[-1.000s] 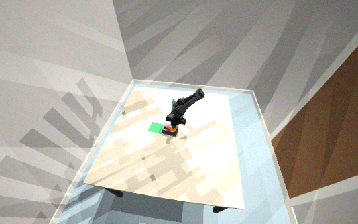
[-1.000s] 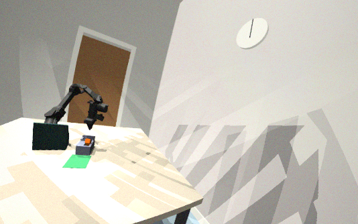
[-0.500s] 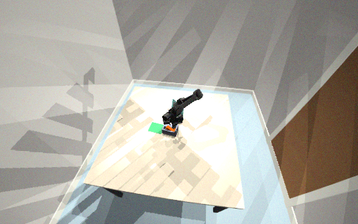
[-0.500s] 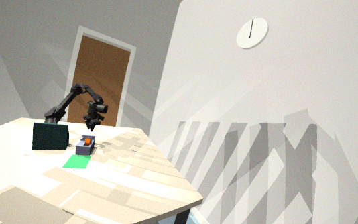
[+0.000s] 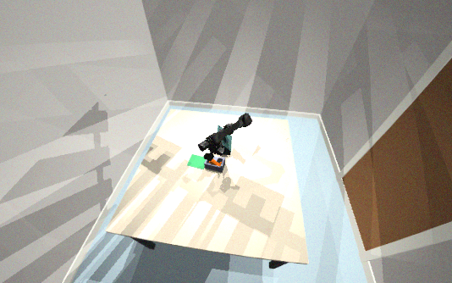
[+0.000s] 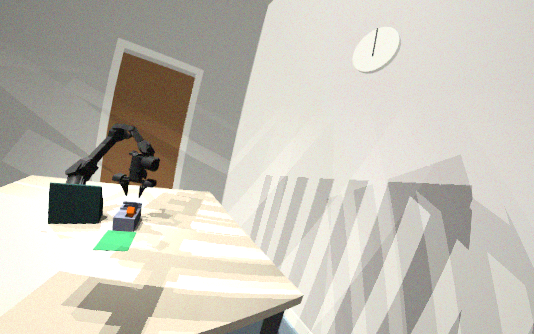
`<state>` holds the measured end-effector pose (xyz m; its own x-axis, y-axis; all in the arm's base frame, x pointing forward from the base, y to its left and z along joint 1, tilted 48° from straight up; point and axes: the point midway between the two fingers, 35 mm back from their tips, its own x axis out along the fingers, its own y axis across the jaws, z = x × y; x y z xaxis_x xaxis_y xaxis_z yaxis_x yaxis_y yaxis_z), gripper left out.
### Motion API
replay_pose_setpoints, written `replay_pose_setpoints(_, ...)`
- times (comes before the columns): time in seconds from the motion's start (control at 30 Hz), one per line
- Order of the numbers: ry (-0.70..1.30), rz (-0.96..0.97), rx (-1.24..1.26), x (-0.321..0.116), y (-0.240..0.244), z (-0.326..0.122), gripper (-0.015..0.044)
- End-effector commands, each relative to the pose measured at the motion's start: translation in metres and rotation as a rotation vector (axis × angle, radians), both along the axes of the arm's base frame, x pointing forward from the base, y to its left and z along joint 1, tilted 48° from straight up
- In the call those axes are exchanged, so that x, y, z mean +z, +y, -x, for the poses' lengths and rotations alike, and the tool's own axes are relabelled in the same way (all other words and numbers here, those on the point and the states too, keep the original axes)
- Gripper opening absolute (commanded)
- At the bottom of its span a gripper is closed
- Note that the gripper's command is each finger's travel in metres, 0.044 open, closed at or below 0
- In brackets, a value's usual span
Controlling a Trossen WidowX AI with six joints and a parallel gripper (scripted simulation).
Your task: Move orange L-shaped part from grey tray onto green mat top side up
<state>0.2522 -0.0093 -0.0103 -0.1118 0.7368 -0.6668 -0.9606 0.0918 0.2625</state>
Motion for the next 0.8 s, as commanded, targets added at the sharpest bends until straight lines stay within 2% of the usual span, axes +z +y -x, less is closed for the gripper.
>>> replay_pose_setpoints(0.0,-0.123,-0.008,0.101,-0.006,-0.009,-0.002,0.028)
replay_pose_setpoints(0.77,-0.124,-0.008,0.101,-0.036,0.024,0.001,0.028)
